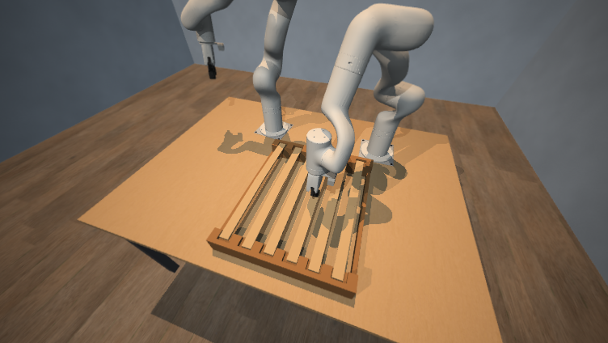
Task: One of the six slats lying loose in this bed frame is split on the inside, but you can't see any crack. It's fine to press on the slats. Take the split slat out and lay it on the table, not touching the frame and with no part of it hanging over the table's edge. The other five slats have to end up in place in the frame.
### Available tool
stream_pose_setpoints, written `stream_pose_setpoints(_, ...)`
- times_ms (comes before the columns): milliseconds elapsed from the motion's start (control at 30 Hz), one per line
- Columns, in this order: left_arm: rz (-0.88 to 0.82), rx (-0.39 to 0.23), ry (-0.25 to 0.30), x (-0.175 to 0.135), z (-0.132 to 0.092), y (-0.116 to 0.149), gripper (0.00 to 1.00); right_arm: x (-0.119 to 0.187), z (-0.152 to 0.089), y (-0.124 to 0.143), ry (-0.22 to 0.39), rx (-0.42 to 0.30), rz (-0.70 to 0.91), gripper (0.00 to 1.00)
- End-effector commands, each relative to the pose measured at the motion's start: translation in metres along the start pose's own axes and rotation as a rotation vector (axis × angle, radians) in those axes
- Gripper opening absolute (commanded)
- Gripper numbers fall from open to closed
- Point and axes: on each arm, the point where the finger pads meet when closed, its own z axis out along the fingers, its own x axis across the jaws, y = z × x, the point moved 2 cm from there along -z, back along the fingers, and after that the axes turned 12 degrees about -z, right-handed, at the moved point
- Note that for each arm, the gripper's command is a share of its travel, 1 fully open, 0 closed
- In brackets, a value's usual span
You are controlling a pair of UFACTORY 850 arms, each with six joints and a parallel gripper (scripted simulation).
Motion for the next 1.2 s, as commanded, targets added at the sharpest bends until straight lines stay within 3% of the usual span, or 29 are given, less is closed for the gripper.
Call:
stream_pose_setpoints(0, 0.000, -0.001, 0.000, -0.0001, -0.0002, 0.0005, 0.00, -0.0002, -0.0007, 0.0005, -0.001, -0.001, 0.000, 1.00)
stream_pose_setpoints(1167, 0.000, -0.002, -0.001, -0.0002, 0.0034, 0.0006, 0.00, -0.0002, -0.0007, 0.0005, -0.001, -0.001, 0.000, 1.00)
